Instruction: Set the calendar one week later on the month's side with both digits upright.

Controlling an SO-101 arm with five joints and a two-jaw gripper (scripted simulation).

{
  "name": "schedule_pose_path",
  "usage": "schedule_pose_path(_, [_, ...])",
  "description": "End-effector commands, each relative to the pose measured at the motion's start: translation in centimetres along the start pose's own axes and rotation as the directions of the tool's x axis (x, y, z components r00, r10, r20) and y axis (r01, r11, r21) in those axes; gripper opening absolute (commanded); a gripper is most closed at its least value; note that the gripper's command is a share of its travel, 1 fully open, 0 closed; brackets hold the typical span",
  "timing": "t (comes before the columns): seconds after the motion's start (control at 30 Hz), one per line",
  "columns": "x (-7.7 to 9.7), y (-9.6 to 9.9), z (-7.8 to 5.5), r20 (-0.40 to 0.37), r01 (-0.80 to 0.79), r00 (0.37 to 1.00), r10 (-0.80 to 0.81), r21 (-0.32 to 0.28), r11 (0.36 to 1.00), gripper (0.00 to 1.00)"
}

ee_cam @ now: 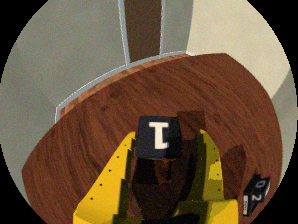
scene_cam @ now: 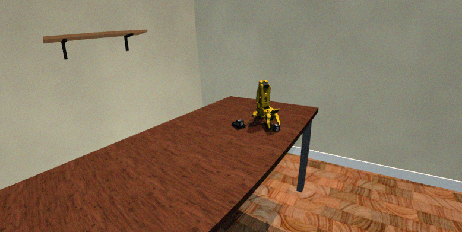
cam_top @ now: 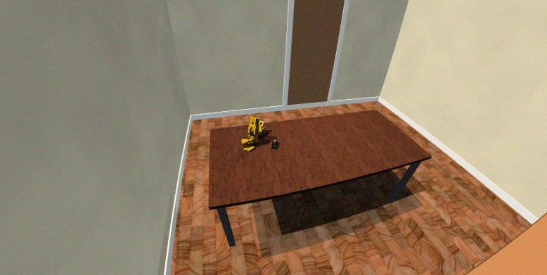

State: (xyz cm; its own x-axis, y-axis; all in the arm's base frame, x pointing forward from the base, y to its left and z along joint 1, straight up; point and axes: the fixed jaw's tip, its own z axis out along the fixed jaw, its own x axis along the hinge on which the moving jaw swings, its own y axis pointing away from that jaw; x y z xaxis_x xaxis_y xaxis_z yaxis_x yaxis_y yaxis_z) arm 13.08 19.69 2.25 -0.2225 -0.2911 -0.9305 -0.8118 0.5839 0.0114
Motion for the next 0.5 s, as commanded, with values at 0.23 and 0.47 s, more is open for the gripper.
schedule_pose_path(0.23, [-0.8, 0.4, -0.5, 0.046, -0.25, 0.967, 0.251, -0.029, 0.968, 0.36])
schedule_pose_path(0.47, [-1.1, 0.4, -1.5, 0.042, -0.545, 0.836, 0.547, -0.055, 0.837, 0.36])
